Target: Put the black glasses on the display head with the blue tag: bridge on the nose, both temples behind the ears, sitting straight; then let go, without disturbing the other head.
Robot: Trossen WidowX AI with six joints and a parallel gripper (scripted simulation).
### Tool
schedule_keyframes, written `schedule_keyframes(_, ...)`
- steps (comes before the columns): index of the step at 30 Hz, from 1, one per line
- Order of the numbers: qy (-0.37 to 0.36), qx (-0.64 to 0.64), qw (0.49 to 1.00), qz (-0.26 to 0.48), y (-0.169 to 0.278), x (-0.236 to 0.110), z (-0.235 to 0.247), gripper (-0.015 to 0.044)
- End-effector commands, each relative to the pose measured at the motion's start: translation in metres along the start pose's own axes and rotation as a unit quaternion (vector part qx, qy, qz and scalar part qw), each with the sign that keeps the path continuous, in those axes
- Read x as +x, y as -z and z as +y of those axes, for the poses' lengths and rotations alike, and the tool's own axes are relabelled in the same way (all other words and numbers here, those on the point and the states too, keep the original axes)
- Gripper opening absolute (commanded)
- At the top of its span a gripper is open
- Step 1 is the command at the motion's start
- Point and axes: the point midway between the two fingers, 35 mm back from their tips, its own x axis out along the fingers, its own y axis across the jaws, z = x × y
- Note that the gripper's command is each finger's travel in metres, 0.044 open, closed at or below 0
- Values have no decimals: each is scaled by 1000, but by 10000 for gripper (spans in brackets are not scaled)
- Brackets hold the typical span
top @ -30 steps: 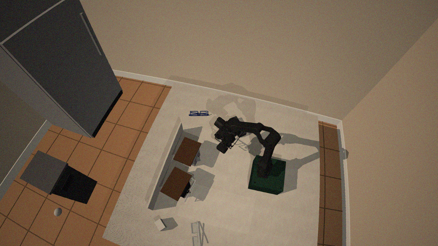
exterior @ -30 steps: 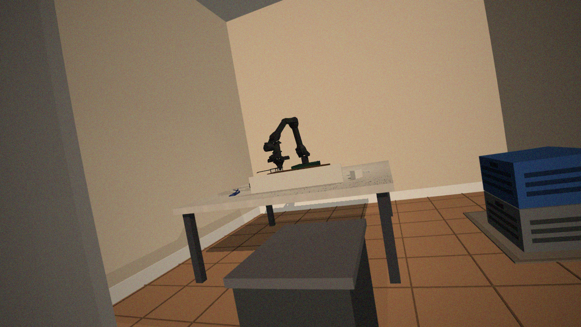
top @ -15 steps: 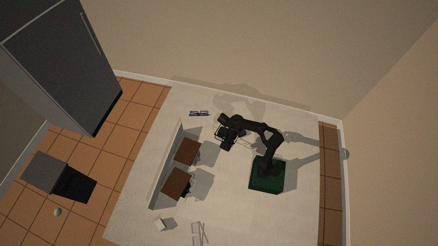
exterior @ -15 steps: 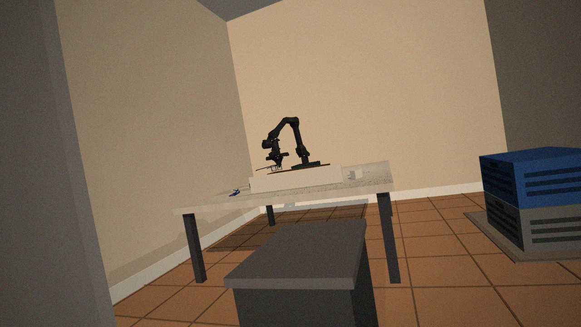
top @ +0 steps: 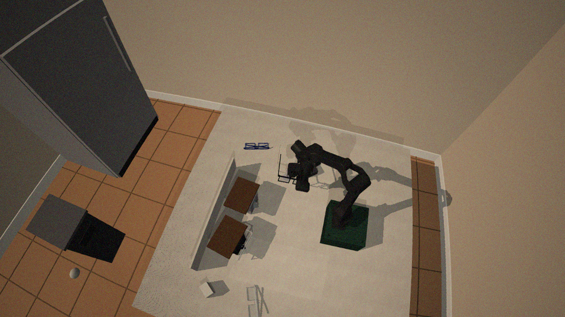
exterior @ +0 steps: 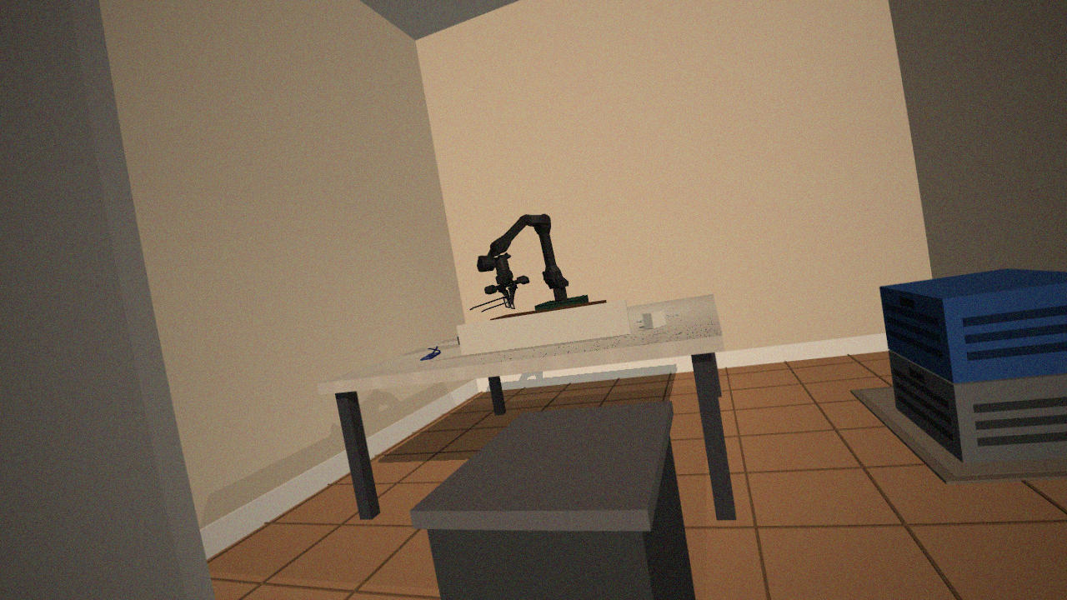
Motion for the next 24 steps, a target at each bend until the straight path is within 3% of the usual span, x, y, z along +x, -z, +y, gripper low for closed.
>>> schedule_keyframes(1, -10, -59, 998, -19, 6, -4, -1, 0)
schedule_keyframes(24, 18, -346, 929, -130, 29, -30, -11, 0)
